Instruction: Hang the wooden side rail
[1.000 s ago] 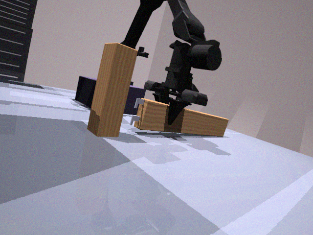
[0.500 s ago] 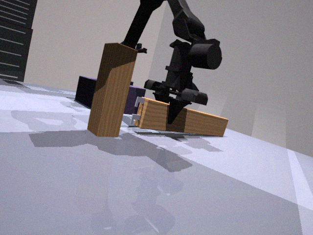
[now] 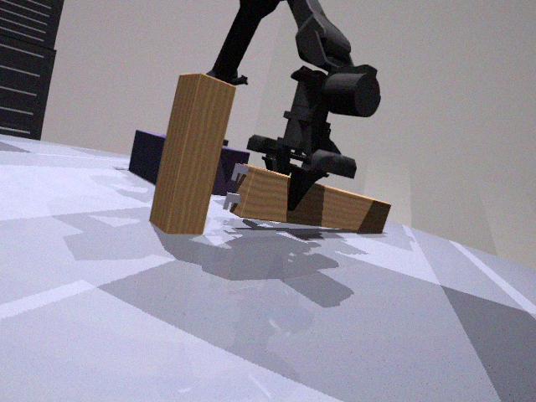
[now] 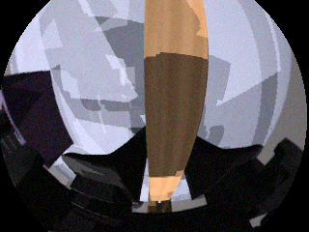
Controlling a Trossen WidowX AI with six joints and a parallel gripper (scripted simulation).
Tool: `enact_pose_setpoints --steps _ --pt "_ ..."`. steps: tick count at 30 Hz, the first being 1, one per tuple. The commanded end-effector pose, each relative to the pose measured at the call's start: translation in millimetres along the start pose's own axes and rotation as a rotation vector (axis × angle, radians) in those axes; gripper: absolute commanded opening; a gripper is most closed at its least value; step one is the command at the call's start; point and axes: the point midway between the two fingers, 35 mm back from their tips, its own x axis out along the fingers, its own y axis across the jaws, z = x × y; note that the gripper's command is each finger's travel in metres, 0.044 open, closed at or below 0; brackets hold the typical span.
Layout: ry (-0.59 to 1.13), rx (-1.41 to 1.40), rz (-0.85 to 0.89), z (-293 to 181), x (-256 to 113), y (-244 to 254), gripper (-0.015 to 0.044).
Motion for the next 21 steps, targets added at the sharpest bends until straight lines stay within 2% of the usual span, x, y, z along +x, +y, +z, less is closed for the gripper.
enact_pose_setpoints --steps 1,21 --pt "-0.001 -0.005 -0.018 -0.2 -7.1 -3.8 0.0" --pt "-0.001 -0.005 -0.018 -0.2 -10.4 -3.7 0.0"
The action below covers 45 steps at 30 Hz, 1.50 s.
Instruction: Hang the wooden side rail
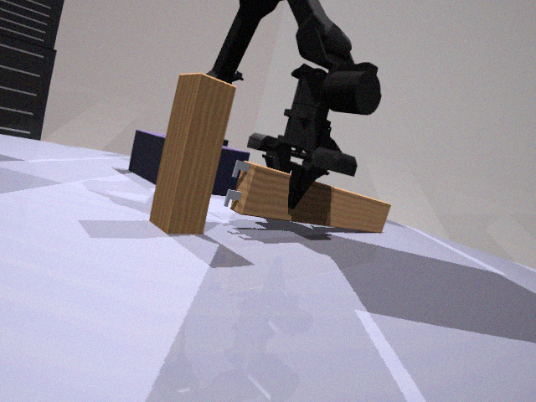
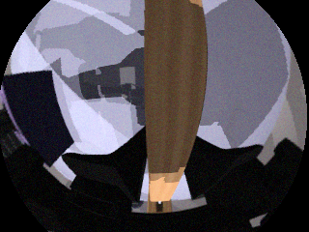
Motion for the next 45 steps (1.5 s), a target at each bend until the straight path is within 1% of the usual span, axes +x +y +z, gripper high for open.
enact_pose_setpoints --steps 1,45 --pt "-0.001 -0.004 -0.019 -0.3 -7.2 -4.0 0.0" --pt "0.0 -0.004 -0.019 -3.9 -5.4 -7.6 0.0"
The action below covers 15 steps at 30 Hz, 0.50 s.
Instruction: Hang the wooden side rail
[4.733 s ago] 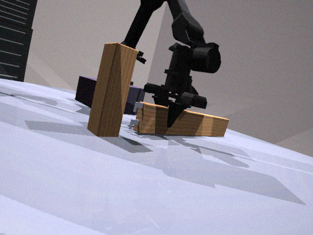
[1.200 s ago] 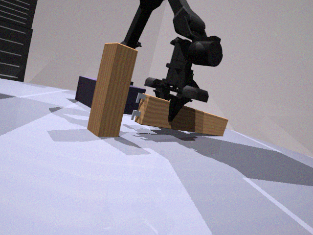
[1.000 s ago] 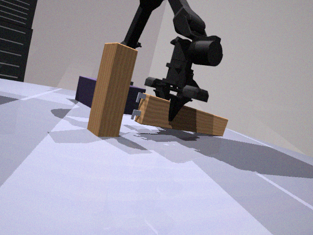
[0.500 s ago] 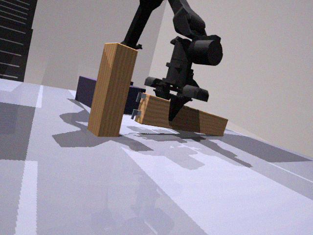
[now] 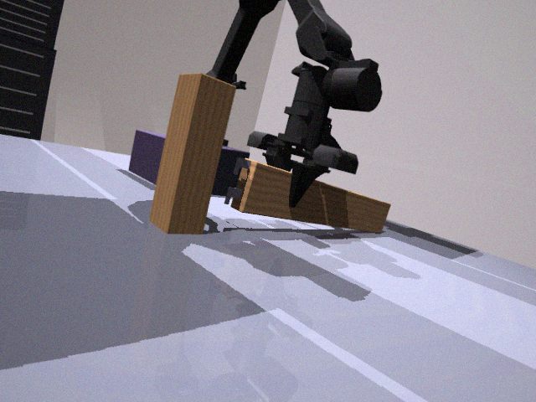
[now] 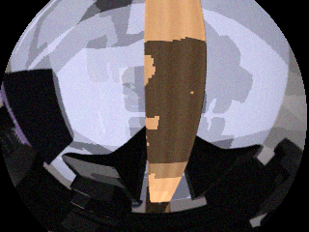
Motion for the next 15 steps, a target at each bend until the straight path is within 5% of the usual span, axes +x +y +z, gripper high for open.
enact_pose_setpoints --steps 1,15 --pt "0.0 0.002 -0.013 -1.5 -2.2 -4.9 0.0" --pt "0.0 0.002 -0.014 -3.0 -1.0 -6.1 0.0"
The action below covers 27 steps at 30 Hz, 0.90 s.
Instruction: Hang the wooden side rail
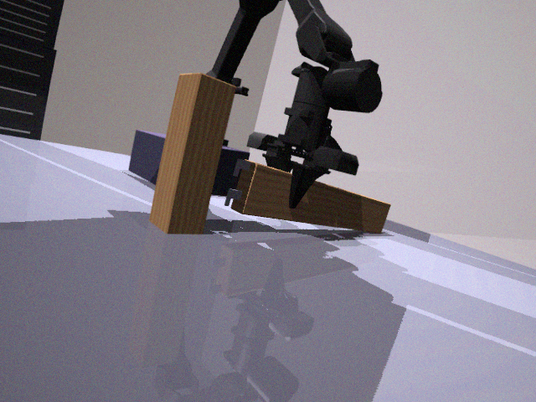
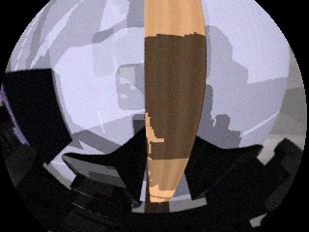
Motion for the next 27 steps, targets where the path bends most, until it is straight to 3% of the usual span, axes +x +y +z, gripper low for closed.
enact_pose_setpoints --steps 1,27 --pt "0.004 0.005 -0.015 -2.6 -2.6 -4.7 0.0" --pt "0.005 0.005 -0.015 -5.5 -5.2 -4.0 0.0"
